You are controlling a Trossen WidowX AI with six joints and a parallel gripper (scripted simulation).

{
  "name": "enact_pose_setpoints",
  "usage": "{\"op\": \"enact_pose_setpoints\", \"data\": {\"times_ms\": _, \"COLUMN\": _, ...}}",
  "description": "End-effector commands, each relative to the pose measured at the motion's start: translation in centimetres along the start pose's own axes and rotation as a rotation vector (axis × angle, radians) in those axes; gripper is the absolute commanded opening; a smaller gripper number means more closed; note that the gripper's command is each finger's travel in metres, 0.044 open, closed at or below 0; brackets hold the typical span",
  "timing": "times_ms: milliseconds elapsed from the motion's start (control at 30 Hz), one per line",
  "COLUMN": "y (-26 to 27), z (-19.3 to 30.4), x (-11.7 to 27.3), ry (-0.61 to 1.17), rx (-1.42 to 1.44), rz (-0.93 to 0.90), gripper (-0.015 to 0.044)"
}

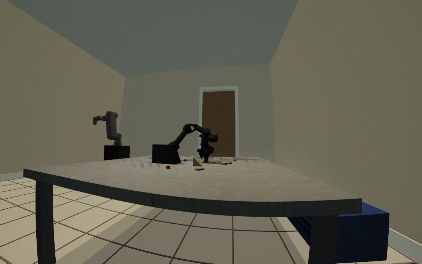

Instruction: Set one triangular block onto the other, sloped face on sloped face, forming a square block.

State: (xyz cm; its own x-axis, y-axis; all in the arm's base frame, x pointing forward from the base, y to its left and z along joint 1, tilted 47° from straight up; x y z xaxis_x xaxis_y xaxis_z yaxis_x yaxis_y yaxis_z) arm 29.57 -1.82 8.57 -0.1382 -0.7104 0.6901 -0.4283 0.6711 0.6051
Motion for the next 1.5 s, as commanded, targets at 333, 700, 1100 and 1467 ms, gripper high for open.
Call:
{"op": "enact_pose_setpoints", "data": {"times_ms": 333, "y": 0.0, "z": 0.0, "x": 1.3, "ry": 0.0, "rx": -0.003, "rz": -0.001, "gripper": 0.0026}}
{"op": "enact_pose_setpoints", "data": {"times_ms": 700, "y": 0.0, "z": 0.0, "x": 3.0, "ry": 0.001, "rx": -0.001, "rz": 0.001, "gripper": 0.0}}
{"op": "enact_pose_setpoints", "data": {"times_ms": 1100, "y": 0.0, "z": 0.2, "x": 2.7, "ry": 0.002, "rx": -0.065, "rz": -0.006, "gripper": 0.0}}
{"op": "enact_pose_setpoints", "data": {"times_ms": 1467, "y": 0.0, "z": 0.2, "x": 2.7, "ry": 0.002, "rx": -0.389, "rz": -0.006, "gripper": 0.0}}
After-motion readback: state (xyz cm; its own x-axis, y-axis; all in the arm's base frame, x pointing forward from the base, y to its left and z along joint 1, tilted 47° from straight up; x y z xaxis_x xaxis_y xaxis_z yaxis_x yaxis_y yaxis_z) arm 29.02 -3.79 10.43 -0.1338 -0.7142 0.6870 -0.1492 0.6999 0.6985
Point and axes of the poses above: the point midway between the two fingers, 35 mm back from their tips, its own x axis back along the fingers, its own y axis across the jaws, z = x × y, the point moved 3 cm from there along x, back along the fingers, and after that the axes turned 4 degrees about -x, right-handed, at the moved point
